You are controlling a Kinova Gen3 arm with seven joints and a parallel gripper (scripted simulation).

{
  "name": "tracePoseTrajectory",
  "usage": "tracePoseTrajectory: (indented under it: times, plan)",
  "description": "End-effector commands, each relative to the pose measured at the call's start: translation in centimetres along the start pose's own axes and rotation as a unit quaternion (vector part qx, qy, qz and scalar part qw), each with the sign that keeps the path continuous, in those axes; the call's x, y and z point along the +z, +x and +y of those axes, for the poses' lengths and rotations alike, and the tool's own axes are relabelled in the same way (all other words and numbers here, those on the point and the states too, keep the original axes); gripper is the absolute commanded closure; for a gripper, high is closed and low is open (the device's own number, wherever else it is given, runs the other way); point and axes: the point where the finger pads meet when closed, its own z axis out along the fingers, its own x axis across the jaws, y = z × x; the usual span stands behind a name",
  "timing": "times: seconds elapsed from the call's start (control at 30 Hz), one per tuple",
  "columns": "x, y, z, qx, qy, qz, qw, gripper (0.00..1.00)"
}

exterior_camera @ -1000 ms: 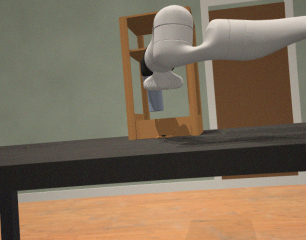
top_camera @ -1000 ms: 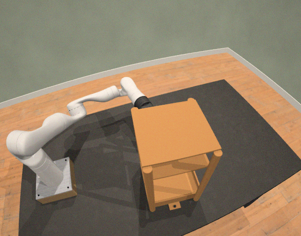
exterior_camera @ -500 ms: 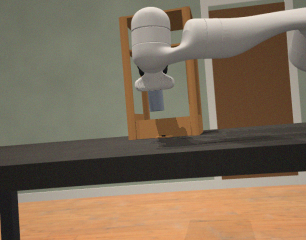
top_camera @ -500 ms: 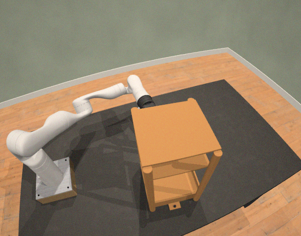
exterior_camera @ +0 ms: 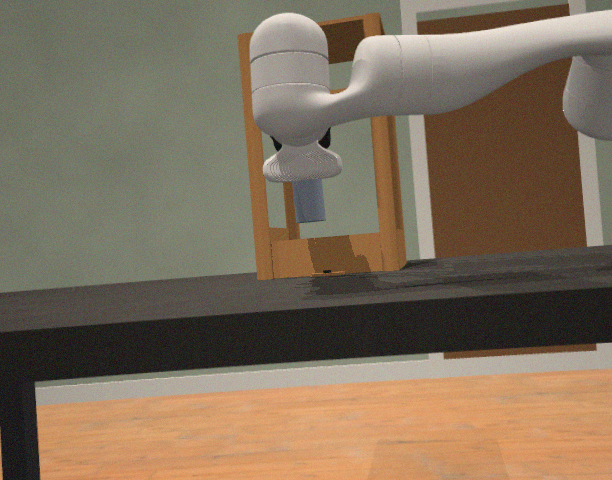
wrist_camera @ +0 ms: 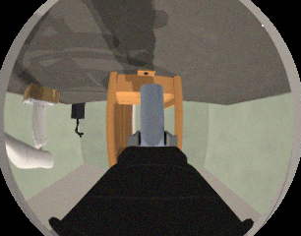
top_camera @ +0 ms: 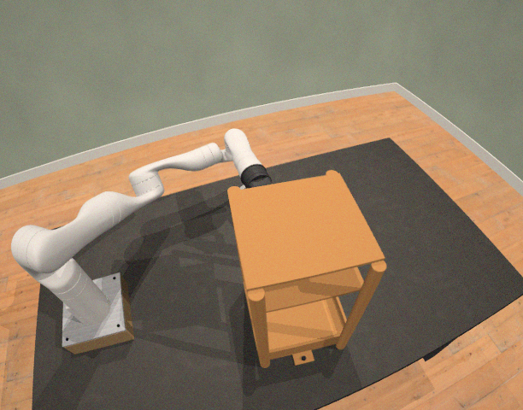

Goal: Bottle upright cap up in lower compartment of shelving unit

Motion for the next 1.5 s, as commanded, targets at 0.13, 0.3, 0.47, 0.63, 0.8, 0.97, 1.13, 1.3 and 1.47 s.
tracePoseTrajectory:
  times: [0.13, 0.3, 0.47, 0.63, 0.8, 0.97, 1.13, 1.3, 1.47]
  plan:
    - [0.32, -0.17, 0.23, 0.006, 0.000, -0.034, 0.999, 1.00]
    - [0.30, -0.14, 0.20, 0.005, 0.001, -0.047, 0.999, 1.00]
    - [0.31, -0.17, 0.30, 0.006, 0.000, -0.069, 0.998, 1.00]
    - [0.34, -0.24, 0.49, 0.007, -0.001, -0.085, 0.996, 1.00]
    - [0.39, -0.05, 0.54, 0.008, -0.002, -0.087, 0.996, 1.00]
    - [0.12, 0.12, 0.55, 0.008, -0.001, -0.083, 0.997, 1.00]
    - [0.23, 0.03, 0.59, 0.009, -0.001, -0.085, 0.996, 1.00]
    - [0.37, -0.04, 0.62, 0.009, -0.001, -0.086, 0.996, 1.00]
    - [0.53, -0.07, 0.62, 0.009, -0.001, -0.086, 0.996, 1.00]
